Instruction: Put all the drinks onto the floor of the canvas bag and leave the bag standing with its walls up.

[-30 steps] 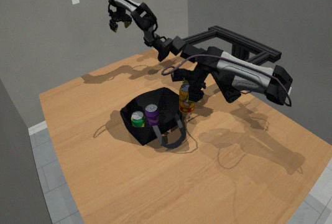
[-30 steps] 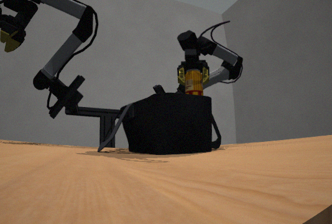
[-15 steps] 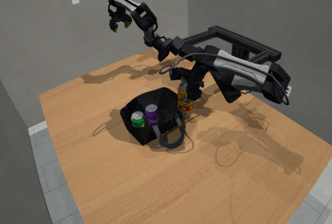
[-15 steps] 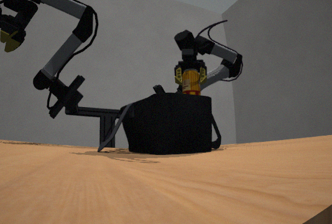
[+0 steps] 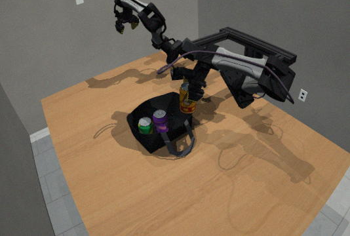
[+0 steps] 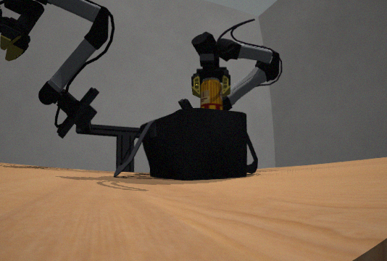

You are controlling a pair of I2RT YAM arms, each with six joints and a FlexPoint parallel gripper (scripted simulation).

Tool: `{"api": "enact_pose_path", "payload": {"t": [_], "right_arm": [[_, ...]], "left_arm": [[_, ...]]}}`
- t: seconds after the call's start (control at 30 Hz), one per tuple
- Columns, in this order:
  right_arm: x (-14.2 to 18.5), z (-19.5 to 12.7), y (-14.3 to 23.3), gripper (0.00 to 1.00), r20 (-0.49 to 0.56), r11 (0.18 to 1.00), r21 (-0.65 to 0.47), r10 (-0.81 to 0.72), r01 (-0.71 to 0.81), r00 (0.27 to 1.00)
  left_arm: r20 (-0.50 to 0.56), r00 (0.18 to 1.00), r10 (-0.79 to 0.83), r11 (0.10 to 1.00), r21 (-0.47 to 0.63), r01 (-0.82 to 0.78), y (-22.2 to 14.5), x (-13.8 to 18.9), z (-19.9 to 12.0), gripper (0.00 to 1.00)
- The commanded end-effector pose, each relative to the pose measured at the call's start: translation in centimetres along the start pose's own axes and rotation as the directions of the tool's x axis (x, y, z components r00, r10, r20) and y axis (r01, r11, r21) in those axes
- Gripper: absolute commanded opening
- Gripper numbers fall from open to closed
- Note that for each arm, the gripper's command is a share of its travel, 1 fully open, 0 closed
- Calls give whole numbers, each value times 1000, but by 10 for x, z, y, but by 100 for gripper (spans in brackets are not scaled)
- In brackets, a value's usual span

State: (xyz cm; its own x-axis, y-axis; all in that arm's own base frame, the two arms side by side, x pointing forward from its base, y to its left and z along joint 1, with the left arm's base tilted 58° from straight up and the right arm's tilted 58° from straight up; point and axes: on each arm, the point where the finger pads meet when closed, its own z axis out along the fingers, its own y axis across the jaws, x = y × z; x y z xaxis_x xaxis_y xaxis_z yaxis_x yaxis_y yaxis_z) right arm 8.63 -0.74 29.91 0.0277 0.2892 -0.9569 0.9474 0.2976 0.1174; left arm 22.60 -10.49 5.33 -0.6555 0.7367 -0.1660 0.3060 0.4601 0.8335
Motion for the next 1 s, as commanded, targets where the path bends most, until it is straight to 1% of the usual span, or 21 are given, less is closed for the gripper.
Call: {"api": "enact_pose_path", "payload": {"t": [0.0, 0.27, 0.4, 0.97], "right_arm": [[1, -8, 2, 86, 14, 1000, 17, -18, 18, 1000], [1, -8, 2, 86, 14, 1000, 17, -18, 18, 1000], [1, -8, 2, 86, 14, 1000, 17, -18, 18, 1000], [1, -8, 2, 86, 14, 1000, 17, -18, 18, 1000]], "left_arm": [[99, 986, -136, 990, 42, 132, -12, -41, -9, 67], [101, 987, -123, 992, 42, 119, -32, -53, -4, 67], [110, 986, -122, 992, 33, 119, -23, -54, -9, 67], [109, 984, -140, 990, 41, 136, -23, -50, -11, 67]]}}
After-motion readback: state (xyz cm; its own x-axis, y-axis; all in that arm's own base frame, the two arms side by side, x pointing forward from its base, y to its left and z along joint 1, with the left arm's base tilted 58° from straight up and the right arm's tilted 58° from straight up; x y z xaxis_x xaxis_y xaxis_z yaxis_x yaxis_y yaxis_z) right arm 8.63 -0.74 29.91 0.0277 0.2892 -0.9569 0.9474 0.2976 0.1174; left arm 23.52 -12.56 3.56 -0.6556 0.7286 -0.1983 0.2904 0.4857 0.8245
